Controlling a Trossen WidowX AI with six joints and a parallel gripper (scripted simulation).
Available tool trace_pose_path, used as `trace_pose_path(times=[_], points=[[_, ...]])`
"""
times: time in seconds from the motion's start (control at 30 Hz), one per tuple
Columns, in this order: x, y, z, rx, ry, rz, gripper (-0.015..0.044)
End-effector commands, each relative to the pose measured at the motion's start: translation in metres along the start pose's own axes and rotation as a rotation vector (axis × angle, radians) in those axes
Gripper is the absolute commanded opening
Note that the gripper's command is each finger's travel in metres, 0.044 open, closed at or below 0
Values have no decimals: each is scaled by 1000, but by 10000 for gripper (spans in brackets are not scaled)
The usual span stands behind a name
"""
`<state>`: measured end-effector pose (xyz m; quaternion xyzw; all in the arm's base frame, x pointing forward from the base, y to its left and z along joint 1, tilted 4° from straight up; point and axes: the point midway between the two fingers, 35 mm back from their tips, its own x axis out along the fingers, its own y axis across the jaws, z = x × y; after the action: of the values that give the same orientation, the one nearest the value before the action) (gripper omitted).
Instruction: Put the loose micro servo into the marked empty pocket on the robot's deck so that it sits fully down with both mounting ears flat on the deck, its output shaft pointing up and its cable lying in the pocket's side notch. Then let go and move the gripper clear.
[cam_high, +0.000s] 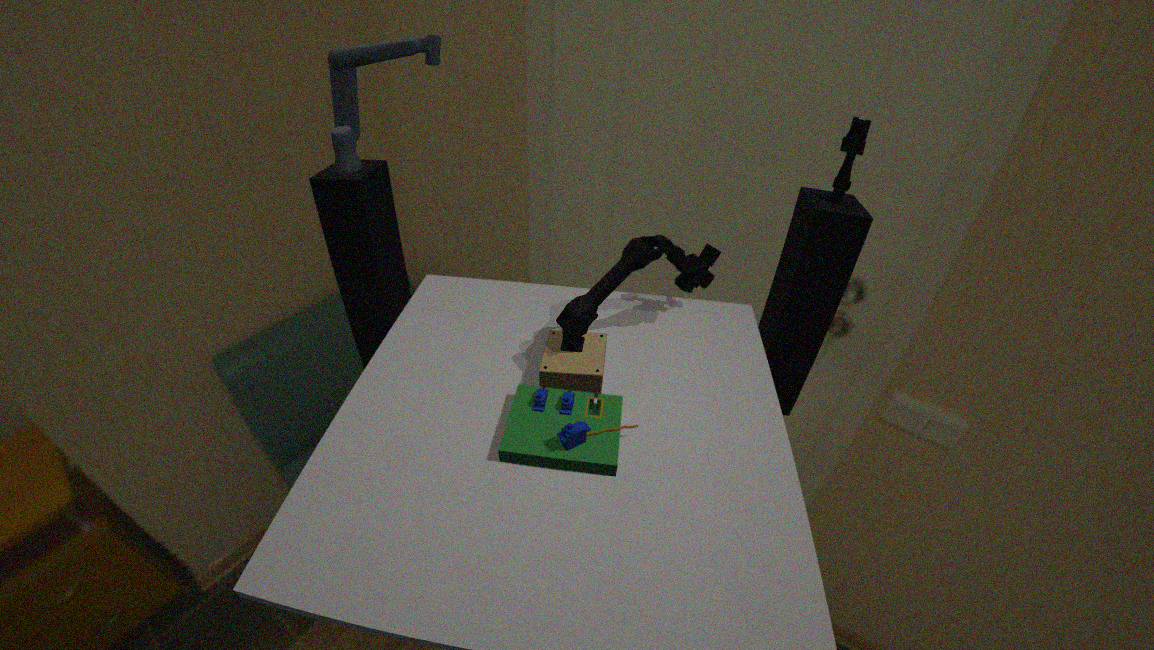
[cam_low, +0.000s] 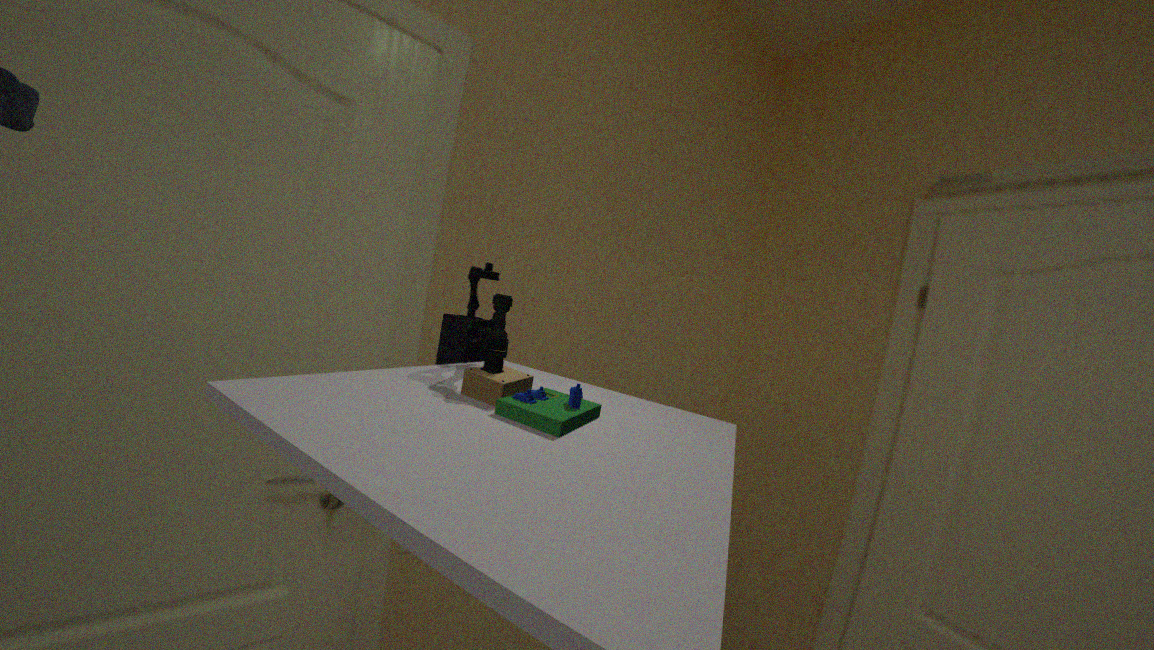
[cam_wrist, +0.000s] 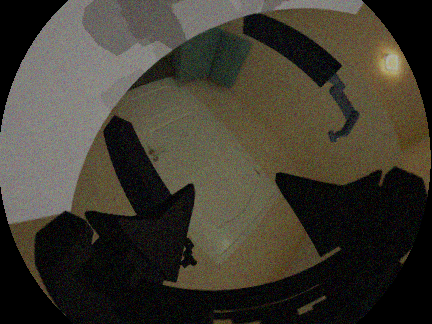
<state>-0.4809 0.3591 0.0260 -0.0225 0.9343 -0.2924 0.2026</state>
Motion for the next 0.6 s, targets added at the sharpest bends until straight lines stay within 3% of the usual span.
trace_pose_path(times=[0.0,0.57], points=[[-1,0,0,4,1,2,426],[-59,42,-10,262,53,135,440]])
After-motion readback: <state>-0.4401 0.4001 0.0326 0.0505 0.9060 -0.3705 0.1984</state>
